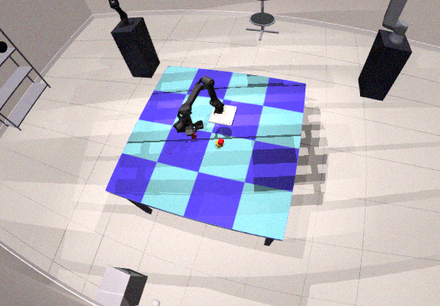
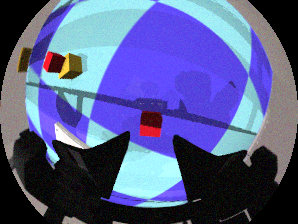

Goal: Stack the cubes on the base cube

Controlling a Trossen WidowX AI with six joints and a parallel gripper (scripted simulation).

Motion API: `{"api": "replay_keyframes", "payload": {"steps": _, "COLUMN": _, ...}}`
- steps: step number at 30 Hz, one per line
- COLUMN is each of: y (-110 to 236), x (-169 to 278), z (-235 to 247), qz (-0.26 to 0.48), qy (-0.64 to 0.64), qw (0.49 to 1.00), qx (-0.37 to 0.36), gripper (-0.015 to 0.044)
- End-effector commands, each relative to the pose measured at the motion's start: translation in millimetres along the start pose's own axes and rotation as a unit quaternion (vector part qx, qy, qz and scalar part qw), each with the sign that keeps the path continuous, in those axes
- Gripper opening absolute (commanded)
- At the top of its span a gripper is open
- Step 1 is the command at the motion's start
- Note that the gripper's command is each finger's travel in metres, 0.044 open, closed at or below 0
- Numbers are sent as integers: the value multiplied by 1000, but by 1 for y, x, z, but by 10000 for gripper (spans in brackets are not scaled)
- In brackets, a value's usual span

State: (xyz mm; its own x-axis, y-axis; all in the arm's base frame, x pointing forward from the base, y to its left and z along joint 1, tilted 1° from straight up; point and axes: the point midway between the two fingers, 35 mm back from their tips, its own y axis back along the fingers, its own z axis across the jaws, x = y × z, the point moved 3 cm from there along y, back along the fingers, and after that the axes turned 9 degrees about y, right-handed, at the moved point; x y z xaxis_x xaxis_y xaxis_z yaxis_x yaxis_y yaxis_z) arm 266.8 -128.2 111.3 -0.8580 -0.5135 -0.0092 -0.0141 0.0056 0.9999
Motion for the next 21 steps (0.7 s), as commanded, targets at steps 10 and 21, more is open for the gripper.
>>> {"api": "replay_keyframes", "payload": {"steps": 10, "y": -21, "x": 1, "z": 1, "qz": 3, "qy": -3, "qw": 1000, "qx": -1, "gripper": 265}}
{"api": "replay_keyframes", "payload": {"steps": 21, "y": -39, "x": 1, "z": 1, "qz": 3, "qy": -3, "qw": 1000, "qx": -1, "gripper": 265}}
